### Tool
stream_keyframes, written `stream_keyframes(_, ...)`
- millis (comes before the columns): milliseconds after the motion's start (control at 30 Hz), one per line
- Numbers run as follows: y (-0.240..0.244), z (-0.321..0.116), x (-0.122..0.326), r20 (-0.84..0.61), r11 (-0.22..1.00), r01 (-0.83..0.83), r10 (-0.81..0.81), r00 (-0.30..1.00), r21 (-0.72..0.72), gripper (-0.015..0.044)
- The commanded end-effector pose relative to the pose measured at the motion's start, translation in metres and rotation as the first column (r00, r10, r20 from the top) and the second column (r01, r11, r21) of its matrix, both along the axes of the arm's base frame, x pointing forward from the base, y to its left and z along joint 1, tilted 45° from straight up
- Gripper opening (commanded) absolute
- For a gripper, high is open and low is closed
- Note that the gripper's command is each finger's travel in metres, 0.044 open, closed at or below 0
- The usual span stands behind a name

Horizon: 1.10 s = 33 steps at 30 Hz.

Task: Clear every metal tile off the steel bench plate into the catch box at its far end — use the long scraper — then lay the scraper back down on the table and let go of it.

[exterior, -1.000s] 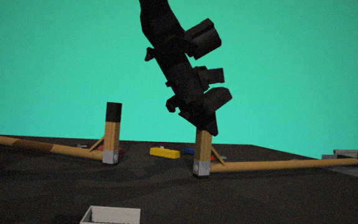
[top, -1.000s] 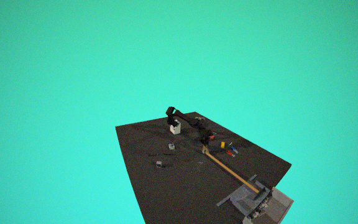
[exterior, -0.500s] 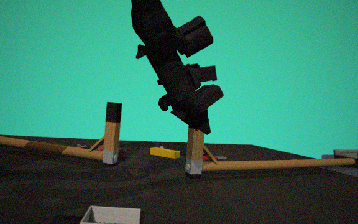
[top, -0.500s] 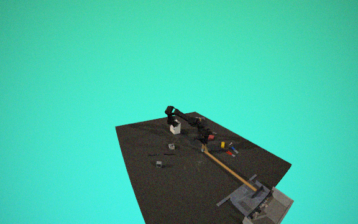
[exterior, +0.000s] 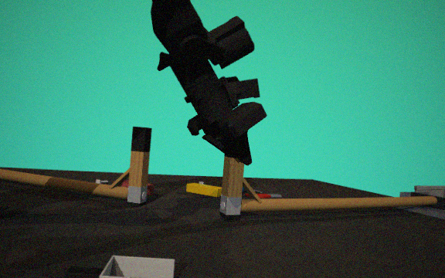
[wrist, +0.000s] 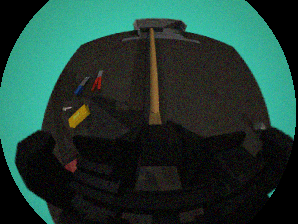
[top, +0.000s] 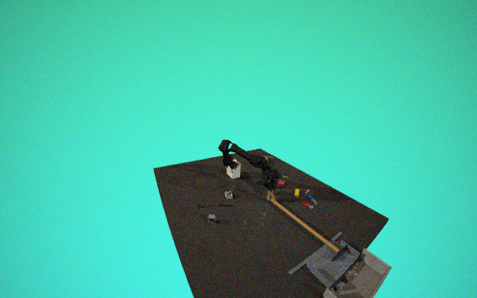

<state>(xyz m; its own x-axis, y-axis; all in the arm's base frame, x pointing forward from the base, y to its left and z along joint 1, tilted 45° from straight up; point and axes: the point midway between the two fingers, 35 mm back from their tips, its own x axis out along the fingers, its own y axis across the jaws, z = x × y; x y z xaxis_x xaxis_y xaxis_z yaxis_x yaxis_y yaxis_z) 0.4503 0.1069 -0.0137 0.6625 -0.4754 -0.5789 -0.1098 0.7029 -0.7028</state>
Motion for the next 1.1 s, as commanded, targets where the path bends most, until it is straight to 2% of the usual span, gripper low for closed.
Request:
stream_keyframes(0,0.005,0.004,-0.007,0.009,1.000,-0.011,0.011,1.000,0.005,0.0000)
stream_keyframes(1067,0.002,0.002,-0.047,0.010,1.000,-0.012,0.012,1.000,0.006,0.0000)
